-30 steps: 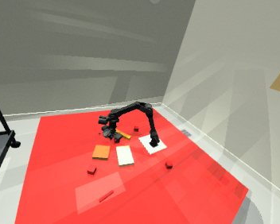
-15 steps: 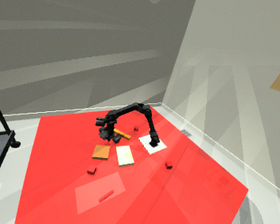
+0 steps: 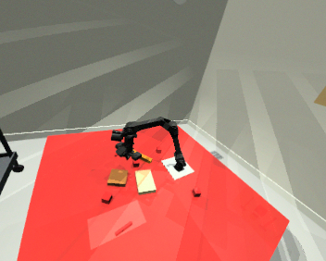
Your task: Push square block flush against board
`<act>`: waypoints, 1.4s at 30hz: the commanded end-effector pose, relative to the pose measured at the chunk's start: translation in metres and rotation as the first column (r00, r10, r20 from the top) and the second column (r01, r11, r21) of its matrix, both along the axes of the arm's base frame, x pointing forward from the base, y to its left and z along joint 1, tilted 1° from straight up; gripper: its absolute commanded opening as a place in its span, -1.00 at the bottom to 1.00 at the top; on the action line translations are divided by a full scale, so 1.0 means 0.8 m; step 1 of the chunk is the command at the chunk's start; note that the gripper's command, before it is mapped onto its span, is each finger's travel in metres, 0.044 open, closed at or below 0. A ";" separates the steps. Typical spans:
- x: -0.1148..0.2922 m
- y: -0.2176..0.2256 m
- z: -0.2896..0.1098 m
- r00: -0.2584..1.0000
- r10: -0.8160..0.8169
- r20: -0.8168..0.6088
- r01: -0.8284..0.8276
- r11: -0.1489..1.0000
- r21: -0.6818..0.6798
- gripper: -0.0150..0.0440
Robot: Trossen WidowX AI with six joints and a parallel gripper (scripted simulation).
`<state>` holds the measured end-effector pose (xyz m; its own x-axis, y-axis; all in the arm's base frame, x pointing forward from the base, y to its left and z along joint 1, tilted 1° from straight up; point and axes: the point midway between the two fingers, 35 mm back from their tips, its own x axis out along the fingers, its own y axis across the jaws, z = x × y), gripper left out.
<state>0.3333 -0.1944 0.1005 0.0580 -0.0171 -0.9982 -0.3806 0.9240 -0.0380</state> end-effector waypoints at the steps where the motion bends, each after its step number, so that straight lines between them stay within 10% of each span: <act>1: 0.002 0.022 0.002 1.000 -0.030 0.002 0.030 1.000 0.001 -0.49; 22: -0.105 0.304 -0.002 0.808 -0.589 -0.014 0.589 0.806 0.057 -0.49; 42: -0.123 0.323 -0.072 0.757 -0.653 -0.024 0.653 0.756 0.053 -0.49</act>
<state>0.2399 0.0660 0.0757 0.0785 0.0173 -0.9968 0.3071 0.9508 0.0407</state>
